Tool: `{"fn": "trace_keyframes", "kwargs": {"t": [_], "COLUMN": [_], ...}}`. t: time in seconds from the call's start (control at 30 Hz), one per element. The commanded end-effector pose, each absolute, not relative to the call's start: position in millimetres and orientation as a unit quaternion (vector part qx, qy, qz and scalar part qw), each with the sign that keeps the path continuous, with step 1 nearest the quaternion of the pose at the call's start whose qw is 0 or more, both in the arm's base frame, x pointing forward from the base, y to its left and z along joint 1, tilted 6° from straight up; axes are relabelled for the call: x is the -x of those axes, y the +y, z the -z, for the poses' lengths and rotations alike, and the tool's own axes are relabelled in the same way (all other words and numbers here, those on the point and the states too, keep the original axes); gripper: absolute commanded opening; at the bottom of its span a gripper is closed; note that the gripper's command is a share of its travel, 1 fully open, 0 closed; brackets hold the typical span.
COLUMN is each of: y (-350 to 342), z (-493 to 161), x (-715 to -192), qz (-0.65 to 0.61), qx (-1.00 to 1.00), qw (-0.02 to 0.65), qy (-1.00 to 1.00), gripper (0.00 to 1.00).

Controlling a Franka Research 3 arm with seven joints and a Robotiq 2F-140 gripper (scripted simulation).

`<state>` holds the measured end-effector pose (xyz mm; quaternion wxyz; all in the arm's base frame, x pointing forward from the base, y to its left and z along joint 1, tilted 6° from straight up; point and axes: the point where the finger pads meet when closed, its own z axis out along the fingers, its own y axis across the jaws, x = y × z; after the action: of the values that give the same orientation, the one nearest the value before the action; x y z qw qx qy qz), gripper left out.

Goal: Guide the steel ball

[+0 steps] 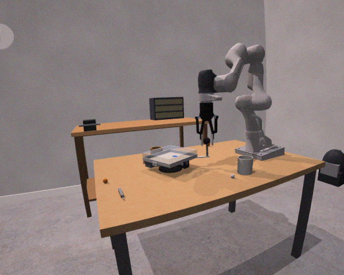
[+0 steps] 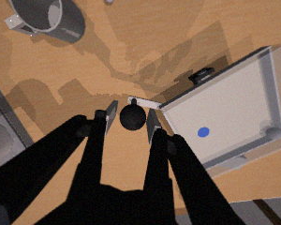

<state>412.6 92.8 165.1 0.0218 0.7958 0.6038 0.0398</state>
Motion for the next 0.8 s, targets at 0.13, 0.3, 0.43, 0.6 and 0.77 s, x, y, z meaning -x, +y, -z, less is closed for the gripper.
{"fn": "trace_keyframes", "kwargs": {"t": [0.13, 0.3, 0.43, 0.6, 0.77], "y": [93.0, 93.0, 93.0, 93.0, 93.0], "z": [-160.6, -159.7, -159.2, -159.1, -159.1], "x": [-415.4, -415.5, -415.6, -415.6, -415.6], "qz": [-0.043, -0.043, -0.043, -0.043, -0.043], "qx": [-0.795, -0.795, -0.795, -0.795, -0.795], "qw": [0.023, 0.023, 0.023, 0.023, 0.023], "qy": [0.605, 0.605, 0.605, 0.605, 0.605], "gripper": [0.36, 0.36, 0.36, 0.36, 0.36]}}
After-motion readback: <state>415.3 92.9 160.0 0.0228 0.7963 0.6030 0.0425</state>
